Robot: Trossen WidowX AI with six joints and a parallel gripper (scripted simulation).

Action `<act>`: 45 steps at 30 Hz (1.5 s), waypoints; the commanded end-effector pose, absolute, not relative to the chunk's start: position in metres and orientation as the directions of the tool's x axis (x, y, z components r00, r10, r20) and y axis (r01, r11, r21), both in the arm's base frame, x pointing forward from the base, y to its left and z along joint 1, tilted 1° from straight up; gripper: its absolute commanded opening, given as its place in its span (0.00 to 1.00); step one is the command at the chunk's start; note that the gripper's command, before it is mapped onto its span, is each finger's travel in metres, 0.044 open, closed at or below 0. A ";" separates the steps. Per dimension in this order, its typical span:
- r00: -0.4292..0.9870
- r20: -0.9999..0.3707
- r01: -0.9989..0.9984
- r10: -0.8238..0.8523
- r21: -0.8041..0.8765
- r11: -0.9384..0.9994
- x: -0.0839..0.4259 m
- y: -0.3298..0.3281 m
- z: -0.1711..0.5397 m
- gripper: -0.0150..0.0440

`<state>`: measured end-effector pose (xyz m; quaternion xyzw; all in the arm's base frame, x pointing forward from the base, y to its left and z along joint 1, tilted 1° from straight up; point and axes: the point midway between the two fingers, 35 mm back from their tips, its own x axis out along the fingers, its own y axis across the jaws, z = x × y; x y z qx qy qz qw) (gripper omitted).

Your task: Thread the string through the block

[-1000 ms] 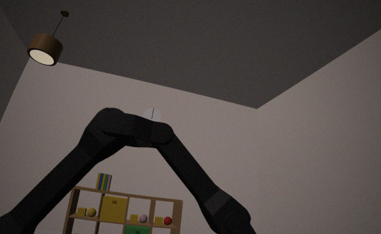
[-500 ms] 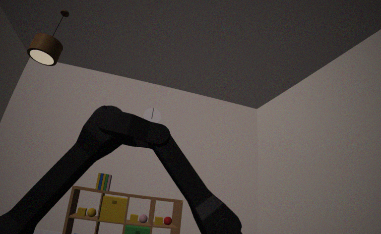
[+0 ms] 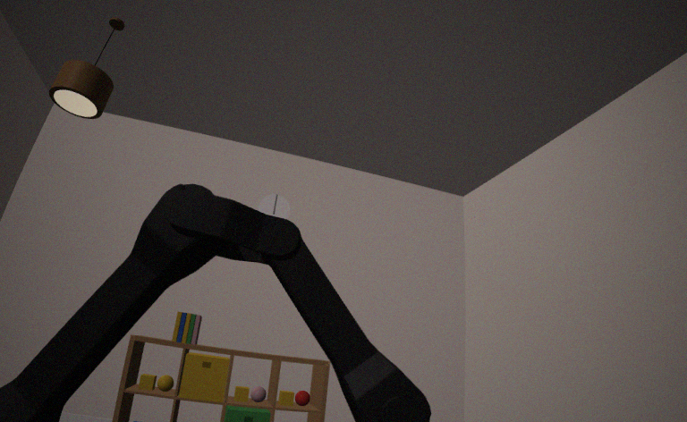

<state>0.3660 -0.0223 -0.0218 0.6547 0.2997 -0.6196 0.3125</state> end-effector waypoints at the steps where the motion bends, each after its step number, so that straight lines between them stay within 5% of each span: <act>1: 0.063 -0.998 0.781 0.005 0.046 -0.623 0.364 -0.027 -0.019 0.25; 45: 0.061 -0.998 0.781 0.003 0.046 -0.623 0.326 -0.071 -0.021 0.25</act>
